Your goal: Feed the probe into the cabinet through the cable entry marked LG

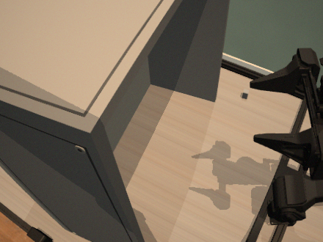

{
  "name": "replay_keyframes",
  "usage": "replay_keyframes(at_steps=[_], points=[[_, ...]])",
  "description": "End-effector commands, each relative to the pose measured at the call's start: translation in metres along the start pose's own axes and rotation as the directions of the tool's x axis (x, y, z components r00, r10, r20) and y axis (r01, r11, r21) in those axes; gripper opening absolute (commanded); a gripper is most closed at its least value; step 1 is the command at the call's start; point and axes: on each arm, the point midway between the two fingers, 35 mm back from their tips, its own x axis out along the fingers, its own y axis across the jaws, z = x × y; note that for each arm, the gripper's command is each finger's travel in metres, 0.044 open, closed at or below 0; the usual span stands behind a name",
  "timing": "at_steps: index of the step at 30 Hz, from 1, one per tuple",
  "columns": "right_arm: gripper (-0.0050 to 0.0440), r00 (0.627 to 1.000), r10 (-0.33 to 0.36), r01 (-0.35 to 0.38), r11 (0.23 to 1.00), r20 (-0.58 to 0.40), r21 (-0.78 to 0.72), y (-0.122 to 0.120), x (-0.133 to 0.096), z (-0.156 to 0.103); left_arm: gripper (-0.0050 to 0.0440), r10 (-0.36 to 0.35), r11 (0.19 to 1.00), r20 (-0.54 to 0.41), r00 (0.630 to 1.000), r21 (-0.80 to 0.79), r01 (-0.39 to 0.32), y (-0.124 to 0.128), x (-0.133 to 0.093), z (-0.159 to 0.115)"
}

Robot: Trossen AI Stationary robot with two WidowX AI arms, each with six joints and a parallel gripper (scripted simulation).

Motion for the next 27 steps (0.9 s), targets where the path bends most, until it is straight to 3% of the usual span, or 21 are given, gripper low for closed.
replay_keyframes(at_steps=[1,20,27], points=[[0.0440,0.999,-0.040,0.040,0.999,-0.017,0.036,-0.005,0.010,-0.001,0.0000,-0.001,1.000,0.004,1.000,-0.006,0.001,0.000,0.000,0.000],[0.0440,0.970,-0.233,0.241,0.948,-0.066,0.206,-0.040,0.048,-0.003,0.0000,-0.001,1.000,0.004,1.000,-0.006,0.001,0.000,0.000,0.000],[0.0440,0.931,-0.351,0.364,0.878,-0.097,0.312,-0.068,0.063,-0.009,0.0000,-0.001,1.000,0.004,1.000,-0.006,0.001,0.000,0.000,0.000]])
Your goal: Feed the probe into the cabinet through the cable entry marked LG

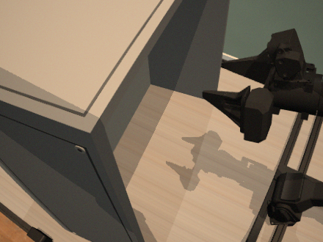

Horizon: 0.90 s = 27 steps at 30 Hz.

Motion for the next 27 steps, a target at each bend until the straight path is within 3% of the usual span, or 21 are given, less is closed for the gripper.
replay_keyframes(at_steps=[1,8,10,12,19,25,27], points=[[0.0440,0.997,-0.074,0.075,0.995,-0.010,0.073,-0.015,0.016,-0.002,0.0000,-0.001,1.000,0.004,1.000,-0.006,0.001,0.000,0.000,0.000],[0.0440,0.975,-0.222,0.219,0.952,-0.012,0.216,-0.049,0.038,-0.001,0.0000,-0.001,1.000,0.004,1.000,-0.006,0.001,0.000,0.000,0.000],[0.0440,0.975,-0.222,0.219,0.952,-0.012,0.216,-0.049,0.038,-0.001,0.0000,-0.001,1.000,0.004,1.000,-0.006,0.001,0.000,0.000,0.000],[0.0440,0.964,-0.266,0.260,0.930,-0.014,0.259,-0.061,0.043,-0.001,0.0000,-0.001,1.000,0.004,1.000,-0.006,0.001,0.000,0.000,0.000],[0.0440,0.906,-0.423,0.394,0.818,-0.025,0.419,-0.110,0.058,-0.003,0.0000,-0.001,1.000,0.004,1.000,-0.006,0.001,0.000,0.000,0.000],[0.0440,0.831,-0.555,0.481,0.677,-0.044,0.558,-0.159,0.061,-0.009,0.0000,-0.001,1.000,0.004,1.000,-0.006,0.001,0.000,0.000,0.000],[0.0440,0.831,-0.555,0.481,0.677,-0.044,0.558,-0.159,0.061,-0.009,0.0000,-0.001,1.000,0.004,1.000,-0.006,0.001,0.000,0.000,0.000]])
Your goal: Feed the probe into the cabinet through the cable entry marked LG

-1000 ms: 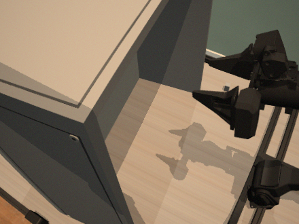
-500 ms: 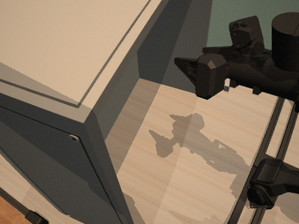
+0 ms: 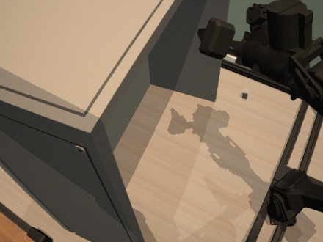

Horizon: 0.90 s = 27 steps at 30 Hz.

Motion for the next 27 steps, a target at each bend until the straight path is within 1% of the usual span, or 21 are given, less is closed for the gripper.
replay_keyframes(at_steps=[1,6,12,15,17,18,27], points=[[0.0440,0.998,-0.060,0.058,0.995,0.023,0.076,-0.018,0.012,0.006,0.0000,-0.001,1.000,0.004,1.000,-0.006,0.001,0.000,0.000,0.000],[0.0440,0.981,-0.183,0.163,0.960,0.069,0.229,-0.058,0.030,0.021,0.0000,-0.001,1.000,0.004,1.000,-0.006,0.001,0.000,0.000,0.000],[0.0440,0.935,-0.334,0.257,0.869,0.117,0.422,-0.114,0.042,0.037,0.0000,-0.001,1.000,0.004,1.000,-0.006,0.001,0.000,0.000,0.000],[0.0440,0.938,-0.328,0.242,0.856,0.117,0.458,-0.125,0.056,0.047,0.0000,-0.001,1.000,0.004,1.000,-0.006,0.001,0.000,0.000,0.000],[0.0440,0.938,-0.328,0.242,0.856,0.117,0.458,-0.125,0.056,0.047,0.0000,-0.001,1.000,0.004,1.000,-0.006,0.001,0.000,0.000,0.000],[0.0440,0.939,-0.323,0.235,0.852,0.116,0.467,-0.128,0.061,0.050,0.0000,-0.001,1.000,0.004,1.000,-0.006,0.001,0.000,0.000,0.000],[0.0440,0.955,-0.273,0.167,0.822,0.118,0.545,-0.167,0.100,0.077,0.0000,-0.001,1.000,0.004,1.000,-0.006,0.001,0.000,0.000,0.000]])
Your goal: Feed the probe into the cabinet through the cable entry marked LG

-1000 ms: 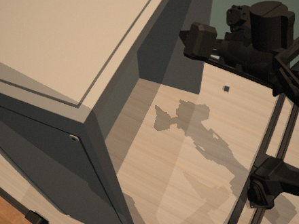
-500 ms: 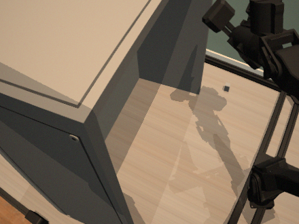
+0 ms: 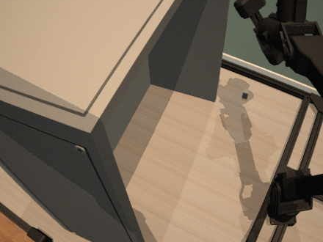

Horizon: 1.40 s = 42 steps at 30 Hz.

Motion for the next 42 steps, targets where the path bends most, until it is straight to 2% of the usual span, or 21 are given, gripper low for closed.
replay_keyframes(at_steps=[1,5,7,10,20,22,24,30,32,36,39,41,42], points=[[0.0440,0.999,0.036,-0.036,0.999,-0.003,0.041,-0.001,0.020,0.018,0.0000,-0.001,1.000,0.004,1.000,-0.006,0.001,0.000,0.000,0.000],[0.0440,0.994,0.093,-0.092,0.995,-0.048,0.033,0.002,0.041,0.024,0.0000,-0.001,1.000,0.004,1.000,-0.006,0.001,0.000,0.000,0.000],[0.0440,0.994,0.093,-0.092,0.995,-0.048,0.033,0.002,0.041,0.024,0.0000,-0.001,1.000,0.004,1.000,-0.006,0.001,0.000,0.000,0.000],[0.0440,0.984,0.148,-0.148,0.989,-0.096,0.008,0.010,0.055,0.022,0.0000,-0.001,1.000,0.004,1.000,-0.006,0.001,0.000,0.000,0.000],[0.0440,0.916,0.313,-0.337,0.940,-0.251,-0.058,0.024,0.098,0.015,0.0000,-0.001,1.000,0.004,1.000,-0.006,0.001,0.000,0.000,0.000],[0.0440,0.897,0.326,-0.346,0.938,-0.297,-0.015,0.033,0.108,-0.003,0.0000,-0.001,1.000,0.004,1.000,-0.006,0.001,0.000,0.000,0.000],[0.0440,0.897,0.326,-0.346,0.938,-0.297,-0.015,0.033,0.108,-0.003,0.0000,-0.001,1.000,0.004,1.000,-0.006,0.001,0.000,0.000,0.000],[0.0440,0.831,0.357,-0.345,0.933,-0.426,0.108,0.055,0.131,-0.060,0.0000,-0.001,1.000,0.004,1.000,-0.006,0.001,0.000,0.000,0.000],[0.0440,0.813,0.356,-0.318,0.934,-0.461,0.161,0.055,0.138,-0.074,0.0000,-0.001,1.000,0.004,1.000,-0.006,0.001,0.000,0.000,0.000],[0.0440,0.765,0.383,-0.293,0.923,-0.517,0.251,0.055,0.144,-0.092,0.0000,-0.001,1.000,0.004,1.000,-0.006,0.001,0.000,0.000,0.000],[0.0440,0.728,0.411,-0.309,0.911,-0.549,0.272,0.051,0.152,-0.098,0.0000,-0.001,1.000,0.004,1.000,-0.006,0.001,0.000,0.000,0.000],[0.0440,0.728,0.411,-0.309,0.911,-0.549,0.272,0.051,0.152,-0.098,0.0000,-0.001,1.000,0.004,1.000,-0.006,0.001,0.000,0.000,0.000],[0.0440,0.714,0.421,-0.314,0.907,-0.560,0.281,0.050,0.154,-0.100,0.0000,-0.001,1.000,0.004,1.000,-0.006,0.001,0.000,0.000,0.000]])
